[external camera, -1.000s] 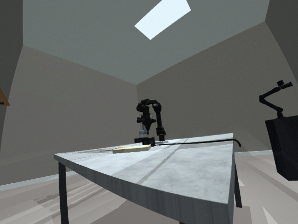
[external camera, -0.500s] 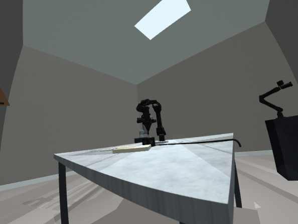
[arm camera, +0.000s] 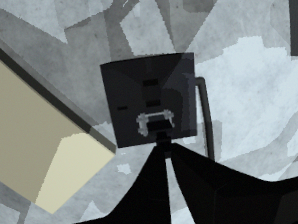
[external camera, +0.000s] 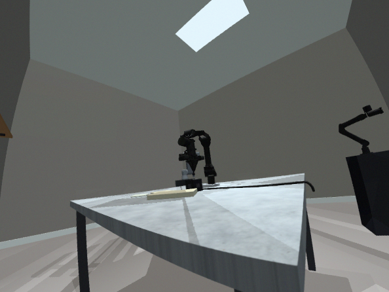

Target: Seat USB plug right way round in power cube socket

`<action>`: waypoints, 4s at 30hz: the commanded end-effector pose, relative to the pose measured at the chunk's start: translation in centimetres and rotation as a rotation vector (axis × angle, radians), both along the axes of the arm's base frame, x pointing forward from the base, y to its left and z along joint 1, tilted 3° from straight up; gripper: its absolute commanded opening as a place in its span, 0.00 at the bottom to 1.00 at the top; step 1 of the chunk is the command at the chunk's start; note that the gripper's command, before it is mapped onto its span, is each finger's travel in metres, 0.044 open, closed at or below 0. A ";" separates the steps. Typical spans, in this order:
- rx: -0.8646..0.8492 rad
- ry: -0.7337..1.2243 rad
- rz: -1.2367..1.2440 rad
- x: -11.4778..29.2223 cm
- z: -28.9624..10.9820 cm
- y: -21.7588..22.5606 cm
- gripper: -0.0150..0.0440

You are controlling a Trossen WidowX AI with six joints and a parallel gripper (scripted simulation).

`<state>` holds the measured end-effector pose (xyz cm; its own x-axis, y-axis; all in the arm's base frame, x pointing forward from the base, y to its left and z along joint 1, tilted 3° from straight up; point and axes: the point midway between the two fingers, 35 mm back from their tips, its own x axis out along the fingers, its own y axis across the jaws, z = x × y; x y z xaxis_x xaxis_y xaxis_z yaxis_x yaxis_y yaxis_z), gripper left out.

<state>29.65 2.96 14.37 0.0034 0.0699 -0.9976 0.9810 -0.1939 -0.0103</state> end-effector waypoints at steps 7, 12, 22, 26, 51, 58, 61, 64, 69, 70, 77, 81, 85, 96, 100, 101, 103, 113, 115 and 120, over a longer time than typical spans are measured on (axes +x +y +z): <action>0.013 -0.004 0.003 0.0 -0.1 0.1 0.25; 0.018 -0.004 0.003 0.0 -0.2 0.2 0.25; 0.027 -0.006 0.002 0.0 -0.3 0.3 0.25; 0.031 -0.007 0.002 0.0 -0.3 0.3 0.25; 0.054 -0.011 0.000 0.0 -0.6 0.5 0.25; 0.061 -0.013 0.000 0.1 -0.7 0.6 0.25; 0.063 -0.013 0.000 0.1 -0.7 0.6 0.25; 0.066 -0.014 0.000 0.1 -0.8 0.6 0.25; 0.070 -0.015 -0.001 0.1 -0.8 0.6 0.25; 0.070 -0.015 -0.001 0.1 -0.8 0.6 0.25; 0.070 -0.015 -0.001 0.1 -0.9 0.6 0.25; 0.070 -0.015 -0.001 0.1 -1.0 0.6 0.25; 0.070 -0.015 -0.001 0.1 -1.0 0.6 0.25; 0.070 -0.015 -0.001 0.1 -1.1 0.7 0.25; 0.070 -0.015 -0.001 0.1 -1.2 0.7 0.25; 0.070 -0.015 -0.001 0.1 -1.2 0.7 0.25; 0.070 -0.015 -0.001 0.1 -1.2 0.7 0.25; 0.070 -0.015 -0.001 0.1 -1.3 0.7 0.25; 0.070 -0.015 -0.001 0.1 -1.4 0.7 0.25; 0.070 -0.015 -0.001 0.1 -1.4 0.7 0.25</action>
<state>29.69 3.55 13.00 0.0174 0.1352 -0.9907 0.9803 -0.1974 -0.0098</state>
